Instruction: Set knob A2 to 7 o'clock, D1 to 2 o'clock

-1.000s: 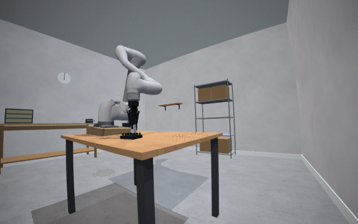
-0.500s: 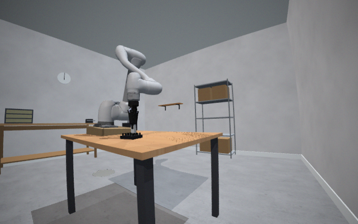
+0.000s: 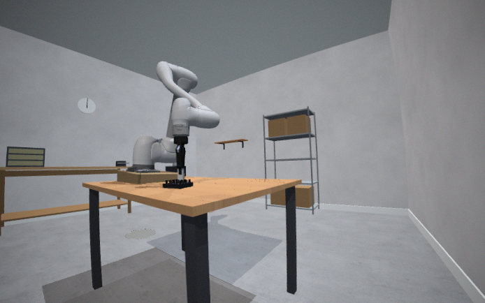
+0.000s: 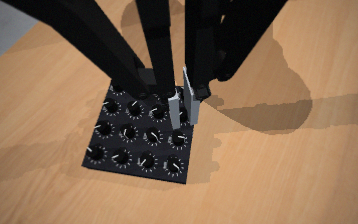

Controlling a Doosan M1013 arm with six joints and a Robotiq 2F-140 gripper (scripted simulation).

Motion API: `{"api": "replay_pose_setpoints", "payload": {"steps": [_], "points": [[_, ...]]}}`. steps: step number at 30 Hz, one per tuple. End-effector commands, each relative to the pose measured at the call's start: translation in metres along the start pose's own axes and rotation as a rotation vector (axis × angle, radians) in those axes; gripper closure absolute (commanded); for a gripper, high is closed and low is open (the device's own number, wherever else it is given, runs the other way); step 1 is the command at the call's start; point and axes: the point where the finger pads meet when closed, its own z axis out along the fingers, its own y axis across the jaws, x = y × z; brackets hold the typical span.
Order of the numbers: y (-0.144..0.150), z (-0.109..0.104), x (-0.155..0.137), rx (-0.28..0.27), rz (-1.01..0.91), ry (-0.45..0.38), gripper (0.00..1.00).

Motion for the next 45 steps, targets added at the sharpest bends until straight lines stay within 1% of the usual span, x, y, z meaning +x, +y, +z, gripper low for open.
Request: {"api": "replay_pose_setpoints", "payload": {"steps": [1, 9, 11, 26, 28, 40, 43, 45], "points": [[0.0, -0.0001, 0.0, 0.002, -0.094, 0.003, 0.95], [0.0, -0.0001, 0.0, 0.002, -0.302, 0.003, 0.95], [0.0, -0.0001, 0.0, 0.002, -0.302, 0.003, 0.95], [0.0, -0.0001, 0.0, 0.001, -0.699, 0.004, 0.95], [0.0, -0.0001, 0.0, 0.001, -0.699, 0.004, 0.95], [0.0, -0.0001, 0.0, 0.001, -0.965, 0.004, 0.95], [0.0, -0.0001, 0.0, 0.0, -1.018, 0.004, 0.95], [0.0, -0.0001, 0.0, 0.0, -1.018, 0.004, 0.95]]}}
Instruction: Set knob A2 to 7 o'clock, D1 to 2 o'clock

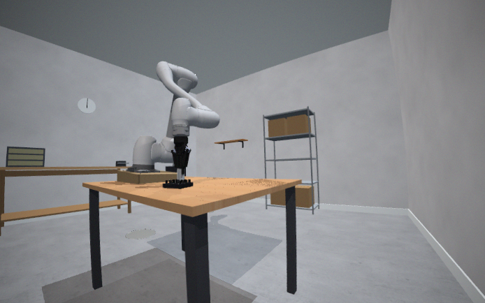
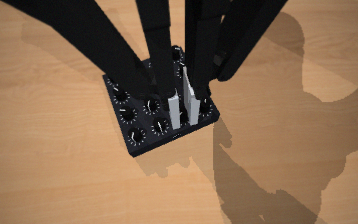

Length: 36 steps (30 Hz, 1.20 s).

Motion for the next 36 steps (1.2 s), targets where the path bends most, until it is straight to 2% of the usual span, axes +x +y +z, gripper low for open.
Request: {"api": "replay_pose_setpoints", "payload": {"steps": [1, 15, 36], "points": [[0.0, -0.0001, 0.0, -0.002, -0.039, 0.004, 0.95], [0.0, -0.0001, 0.0, -0.002, -0.195, 0.004, 0.95], [0.0, -0.0001, 0.0, -0.002, -0.23, 0.004, 0.95]]}}
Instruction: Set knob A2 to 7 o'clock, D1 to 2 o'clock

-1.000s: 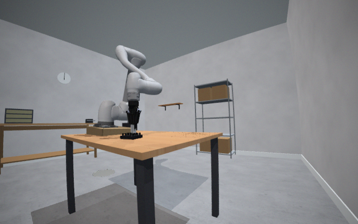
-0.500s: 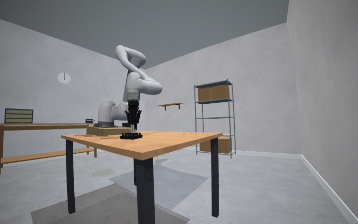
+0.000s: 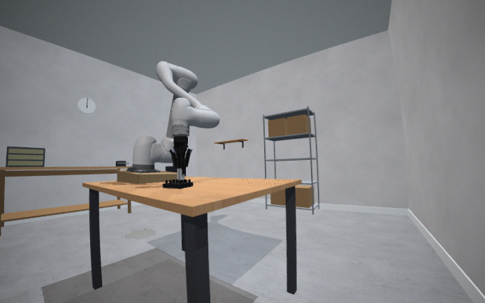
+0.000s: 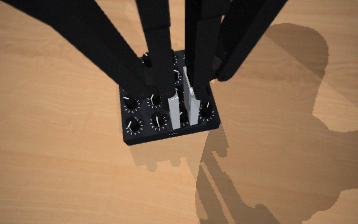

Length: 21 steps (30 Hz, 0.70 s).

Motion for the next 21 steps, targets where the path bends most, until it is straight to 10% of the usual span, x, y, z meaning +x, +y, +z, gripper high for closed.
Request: {"api": "replay_pose_setpoints", "payload": {"steps": [1, 21], "points": [[0.0, -0.0001, 0.0001, 0.0, 0.0, 0.0, 0.95], [0.0, -0.0001, 0.0001, 0.0, 0.0, 0.0, 0.88]]}}
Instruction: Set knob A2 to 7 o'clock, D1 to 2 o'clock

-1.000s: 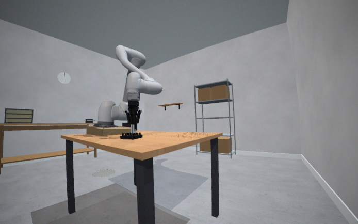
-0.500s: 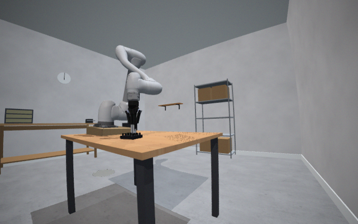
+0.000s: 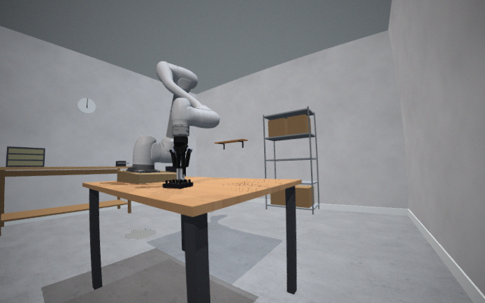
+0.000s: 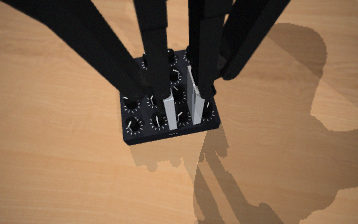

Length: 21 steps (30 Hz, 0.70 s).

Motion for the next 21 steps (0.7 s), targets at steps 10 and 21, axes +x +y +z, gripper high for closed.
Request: {"api": "replay_pose_setpoints", "payload": {"steps": [10, 21], "points": [[0.0, 0.0, 0.0, 0.0, 0.0, 0.0, 0.88], [0.0, -0.019, 0.0, 0.0, 0.0, 0.0, 0.88]]}}
